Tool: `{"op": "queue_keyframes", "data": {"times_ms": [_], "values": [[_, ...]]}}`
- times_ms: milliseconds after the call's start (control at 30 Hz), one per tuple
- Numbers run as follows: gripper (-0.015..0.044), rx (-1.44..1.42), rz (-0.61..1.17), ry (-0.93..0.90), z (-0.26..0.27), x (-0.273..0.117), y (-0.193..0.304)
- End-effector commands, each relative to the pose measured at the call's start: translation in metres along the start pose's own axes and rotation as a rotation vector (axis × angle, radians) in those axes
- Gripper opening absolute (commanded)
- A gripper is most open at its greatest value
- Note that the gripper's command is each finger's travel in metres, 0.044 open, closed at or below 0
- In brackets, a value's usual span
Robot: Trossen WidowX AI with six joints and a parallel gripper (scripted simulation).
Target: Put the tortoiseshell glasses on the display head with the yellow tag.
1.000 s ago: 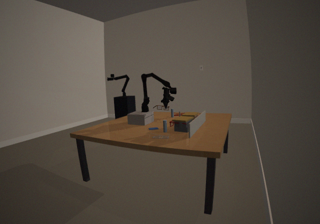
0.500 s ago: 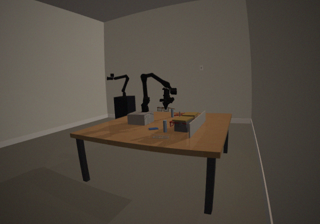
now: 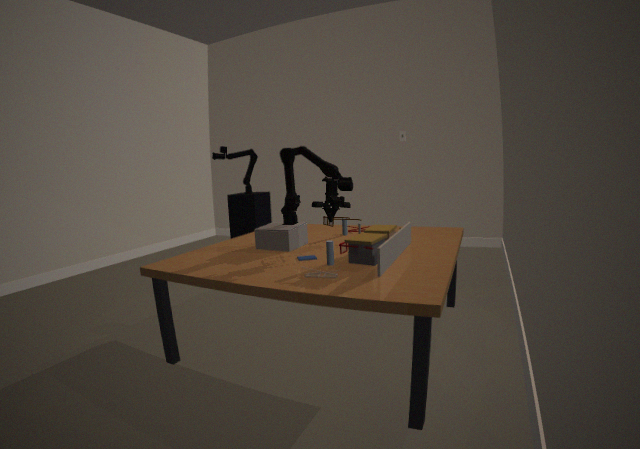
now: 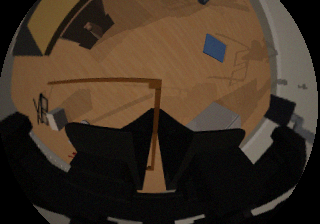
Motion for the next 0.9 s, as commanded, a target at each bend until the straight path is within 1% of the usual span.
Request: {"op": "queue_keyframes", "data": {"times_ms": [0, 400, 667, 867], "values": [[0.0, 0.222, 0.022, -0.025, -0.007, 0.003, -0.009], [0.0, 0.774, 0.078, -0.067, -0.028, 0.01, -0.033], [0.0, 0.783, 0.079, -0.107, -0.027, 0.018, -0.032], [0.0, 0.783, 0.075, -0.095, -0.027, 0.025, -0.032]]}}
Point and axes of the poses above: the point midway between the two fingers, 35 mm back from their tips, its own x axis out along the fingers, its own z axis across the jaws, y = z × x, the point moved 5 cm from there along -x, back along the fingers, and after that the axes turned 1 degree about x, right-handed, at the moved point
